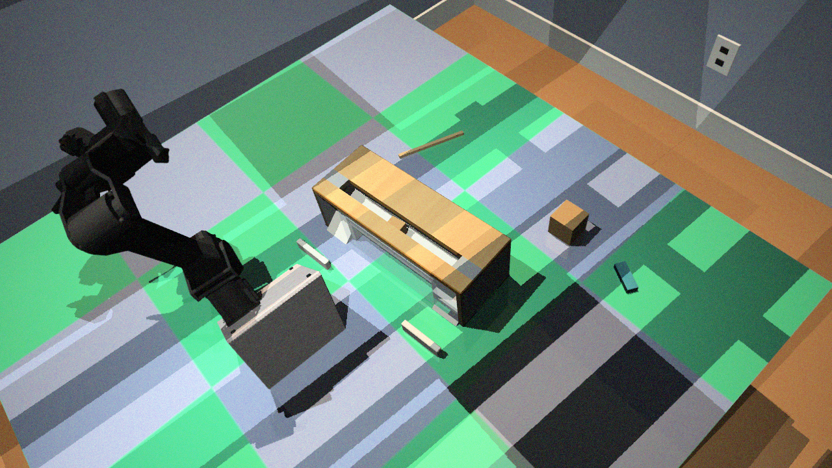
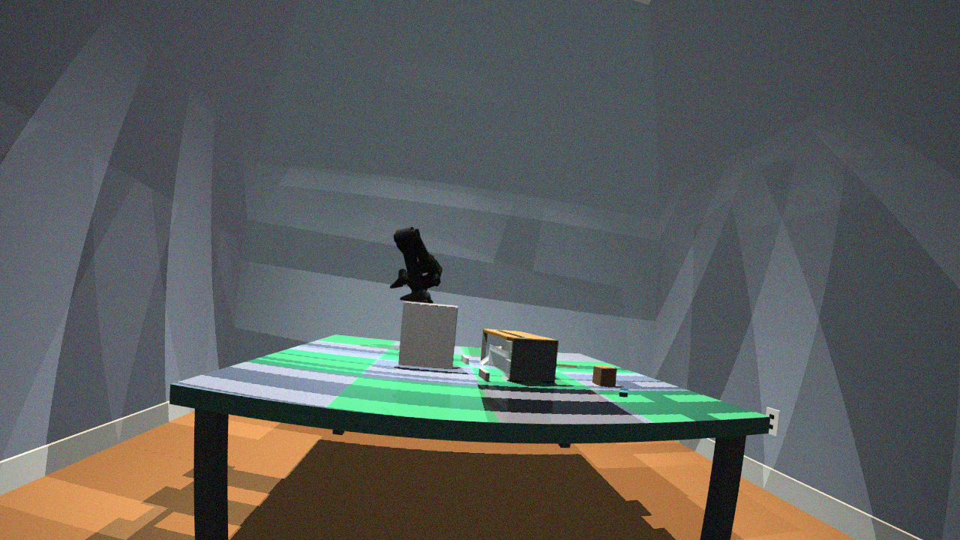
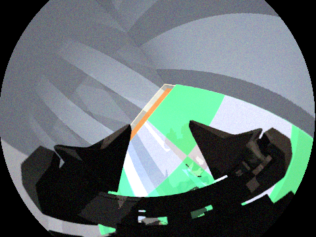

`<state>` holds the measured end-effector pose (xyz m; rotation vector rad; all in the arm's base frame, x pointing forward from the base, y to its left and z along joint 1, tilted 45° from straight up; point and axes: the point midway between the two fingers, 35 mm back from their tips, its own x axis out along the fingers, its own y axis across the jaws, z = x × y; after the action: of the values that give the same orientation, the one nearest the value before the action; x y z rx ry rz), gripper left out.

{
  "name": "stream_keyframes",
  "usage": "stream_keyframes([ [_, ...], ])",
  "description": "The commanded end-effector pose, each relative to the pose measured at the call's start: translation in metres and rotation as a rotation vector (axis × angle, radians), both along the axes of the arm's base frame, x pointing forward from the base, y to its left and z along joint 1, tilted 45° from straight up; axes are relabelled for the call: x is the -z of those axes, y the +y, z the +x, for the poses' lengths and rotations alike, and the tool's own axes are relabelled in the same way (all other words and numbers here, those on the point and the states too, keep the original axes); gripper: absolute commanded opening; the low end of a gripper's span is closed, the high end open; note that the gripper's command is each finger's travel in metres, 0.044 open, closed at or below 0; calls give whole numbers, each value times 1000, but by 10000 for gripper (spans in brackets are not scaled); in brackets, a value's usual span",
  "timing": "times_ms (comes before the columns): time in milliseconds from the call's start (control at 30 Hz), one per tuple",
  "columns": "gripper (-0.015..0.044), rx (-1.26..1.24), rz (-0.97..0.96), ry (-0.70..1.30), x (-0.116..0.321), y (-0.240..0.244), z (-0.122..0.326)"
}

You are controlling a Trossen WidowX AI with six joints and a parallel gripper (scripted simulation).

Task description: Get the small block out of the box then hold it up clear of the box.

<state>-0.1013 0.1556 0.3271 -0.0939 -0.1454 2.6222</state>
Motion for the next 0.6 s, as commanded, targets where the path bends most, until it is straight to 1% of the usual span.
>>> stream_keyframes([
  [0,400,5,-4,1,0,1,1],
  [100,400,85,-62,22,1,14,14],
  [167,400,192,-139,53,3,31,33],
  [367,400,559,-407,209,17,72,116],
  [567,400,878,-657,435,41,80,212],
])
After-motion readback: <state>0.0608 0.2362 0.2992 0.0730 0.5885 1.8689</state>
